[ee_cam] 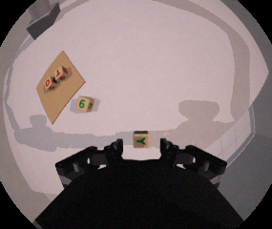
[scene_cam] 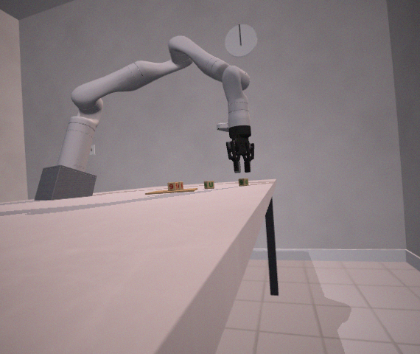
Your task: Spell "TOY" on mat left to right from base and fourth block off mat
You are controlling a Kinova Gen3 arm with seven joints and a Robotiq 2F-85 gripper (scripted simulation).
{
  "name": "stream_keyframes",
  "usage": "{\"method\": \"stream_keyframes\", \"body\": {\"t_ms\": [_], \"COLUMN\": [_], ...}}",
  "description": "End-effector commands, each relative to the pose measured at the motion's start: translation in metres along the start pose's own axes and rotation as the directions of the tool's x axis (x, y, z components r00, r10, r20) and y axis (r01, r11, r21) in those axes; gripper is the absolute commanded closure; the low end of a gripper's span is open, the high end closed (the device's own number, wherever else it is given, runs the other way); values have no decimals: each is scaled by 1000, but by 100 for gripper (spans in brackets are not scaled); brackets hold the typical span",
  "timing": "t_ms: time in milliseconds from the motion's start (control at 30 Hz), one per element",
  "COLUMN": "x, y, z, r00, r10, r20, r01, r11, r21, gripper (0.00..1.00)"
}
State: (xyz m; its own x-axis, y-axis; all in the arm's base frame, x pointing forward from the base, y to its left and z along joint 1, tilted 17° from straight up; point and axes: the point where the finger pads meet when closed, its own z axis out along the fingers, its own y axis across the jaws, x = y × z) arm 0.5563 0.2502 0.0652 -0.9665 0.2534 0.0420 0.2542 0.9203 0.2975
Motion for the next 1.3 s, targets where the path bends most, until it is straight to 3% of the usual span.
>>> {"method": "stream_keyframes", "body": {"t_ms": [0,1267], "x": [0,-1], "y": [-1,0], "z": [3,8], "r00": [1000,1000], "r10": [1,1], "r20": [-1,-1], "r01": [-1,-1], "r11": [1000,1000], "r21": [2,2], "gripper": [38,38]}}
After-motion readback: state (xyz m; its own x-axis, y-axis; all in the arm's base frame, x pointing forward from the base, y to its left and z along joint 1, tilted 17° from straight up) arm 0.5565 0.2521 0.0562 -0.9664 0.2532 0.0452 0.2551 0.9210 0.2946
